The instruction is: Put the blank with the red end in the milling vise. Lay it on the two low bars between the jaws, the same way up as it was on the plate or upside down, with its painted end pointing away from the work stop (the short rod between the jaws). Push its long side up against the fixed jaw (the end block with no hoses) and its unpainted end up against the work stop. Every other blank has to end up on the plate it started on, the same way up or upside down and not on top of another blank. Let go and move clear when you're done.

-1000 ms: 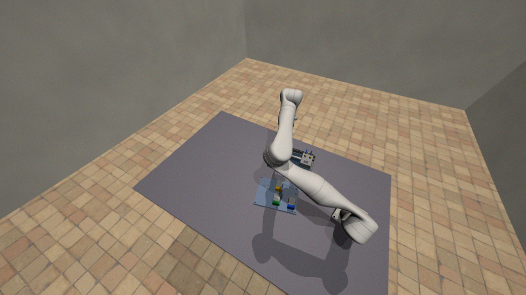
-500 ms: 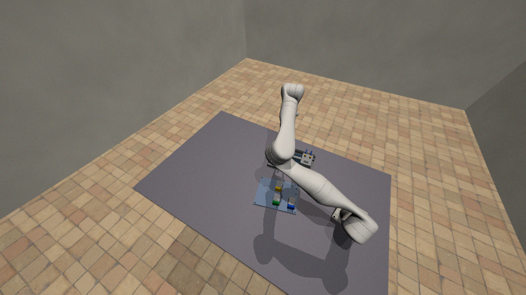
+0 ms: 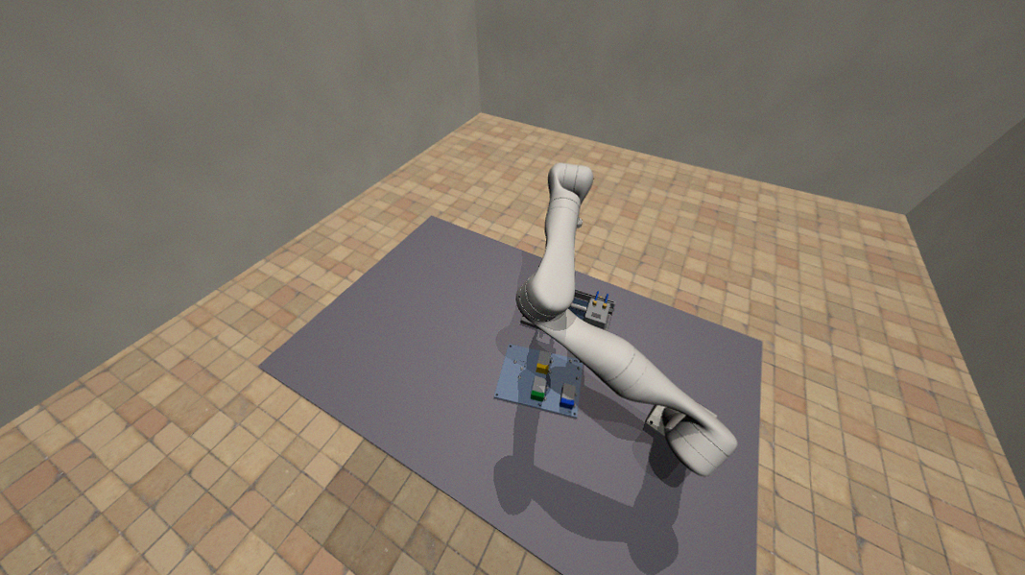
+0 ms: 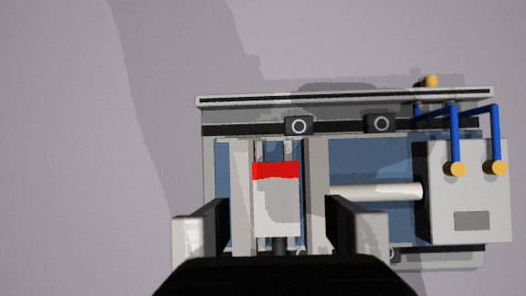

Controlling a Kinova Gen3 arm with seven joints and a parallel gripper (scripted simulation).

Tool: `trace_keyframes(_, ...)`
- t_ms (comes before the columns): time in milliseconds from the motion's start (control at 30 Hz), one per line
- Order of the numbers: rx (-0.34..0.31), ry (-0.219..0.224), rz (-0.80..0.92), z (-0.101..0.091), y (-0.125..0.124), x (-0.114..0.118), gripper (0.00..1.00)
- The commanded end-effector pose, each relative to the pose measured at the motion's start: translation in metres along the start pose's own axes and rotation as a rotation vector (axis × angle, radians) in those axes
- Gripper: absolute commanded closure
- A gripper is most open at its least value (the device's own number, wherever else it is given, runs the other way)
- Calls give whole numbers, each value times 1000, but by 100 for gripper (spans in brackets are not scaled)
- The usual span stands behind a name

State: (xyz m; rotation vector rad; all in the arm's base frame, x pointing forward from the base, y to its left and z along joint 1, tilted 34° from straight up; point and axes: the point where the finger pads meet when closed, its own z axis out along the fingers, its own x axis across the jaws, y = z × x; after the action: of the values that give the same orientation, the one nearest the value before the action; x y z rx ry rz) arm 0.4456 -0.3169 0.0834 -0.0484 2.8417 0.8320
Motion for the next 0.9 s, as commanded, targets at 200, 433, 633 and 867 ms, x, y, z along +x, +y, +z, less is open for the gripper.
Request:
trace_keyframes(200, 1, -1, 0, 2, 0, 0, 0)
trace_keyframes(433, 1, -1, 0, 5, 1, 0, 0)
trace_keyframes(633, 1, -1, 1, 6, 1, 0, 0)
trace_keyframes(867, 1, -1, 0, 7, 1, 0, 0)
